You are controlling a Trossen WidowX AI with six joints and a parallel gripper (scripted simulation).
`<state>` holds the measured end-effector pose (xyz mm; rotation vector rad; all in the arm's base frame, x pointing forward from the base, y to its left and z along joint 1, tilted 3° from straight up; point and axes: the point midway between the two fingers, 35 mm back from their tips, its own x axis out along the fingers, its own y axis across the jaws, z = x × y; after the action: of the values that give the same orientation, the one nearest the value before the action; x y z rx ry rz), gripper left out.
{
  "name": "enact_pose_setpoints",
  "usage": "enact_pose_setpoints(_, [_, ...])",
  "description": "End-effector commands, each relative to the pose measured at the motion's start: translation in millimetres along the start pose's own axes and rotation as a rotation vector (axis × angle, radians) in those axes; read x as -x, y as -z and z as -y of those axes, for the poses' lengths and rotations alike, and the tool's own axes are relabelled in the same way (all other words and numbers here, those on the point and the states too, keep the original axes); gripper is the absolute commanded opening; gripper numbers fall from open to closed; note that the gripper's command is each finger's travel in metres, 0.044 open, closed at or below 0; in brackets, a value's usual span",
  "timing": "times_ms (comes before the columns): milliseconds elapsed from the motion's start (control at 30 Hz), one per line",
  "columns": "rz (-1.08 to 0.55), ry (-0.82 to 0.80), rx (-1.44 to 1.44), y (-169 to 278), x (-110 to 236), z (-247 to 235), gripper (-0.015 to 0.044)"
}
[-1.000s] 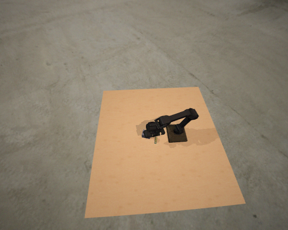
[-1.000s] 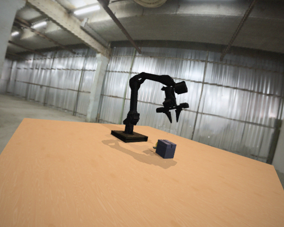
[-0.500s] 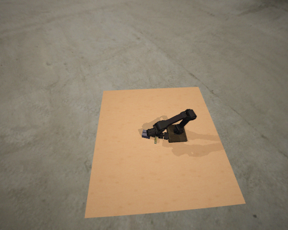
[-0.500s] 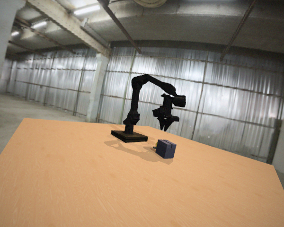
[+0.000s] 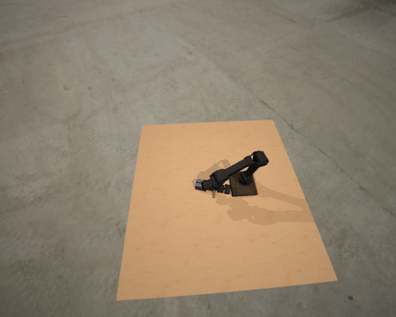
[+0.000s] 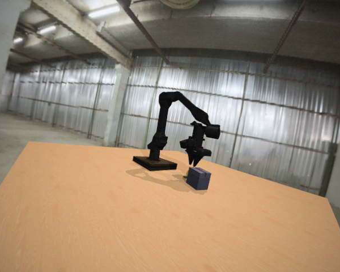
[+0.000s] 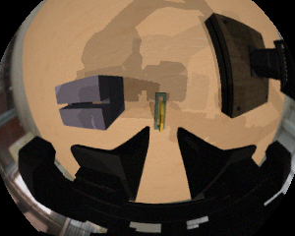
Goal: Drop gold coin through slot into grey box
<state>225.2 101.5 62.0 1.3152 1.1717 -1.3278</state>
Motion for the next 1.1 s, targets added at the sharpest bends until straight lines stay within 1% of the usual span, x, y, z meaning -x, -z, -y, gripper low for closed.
enact_pose_setpoints(0, [0.005,-0.002,-0.001,-0.8,-5.7,-0.3,0.0161])
enact_pose_setpoints(1067, [0.005,-0.002,-0.001,-1.0,-54.3,-0.5,0.0161])
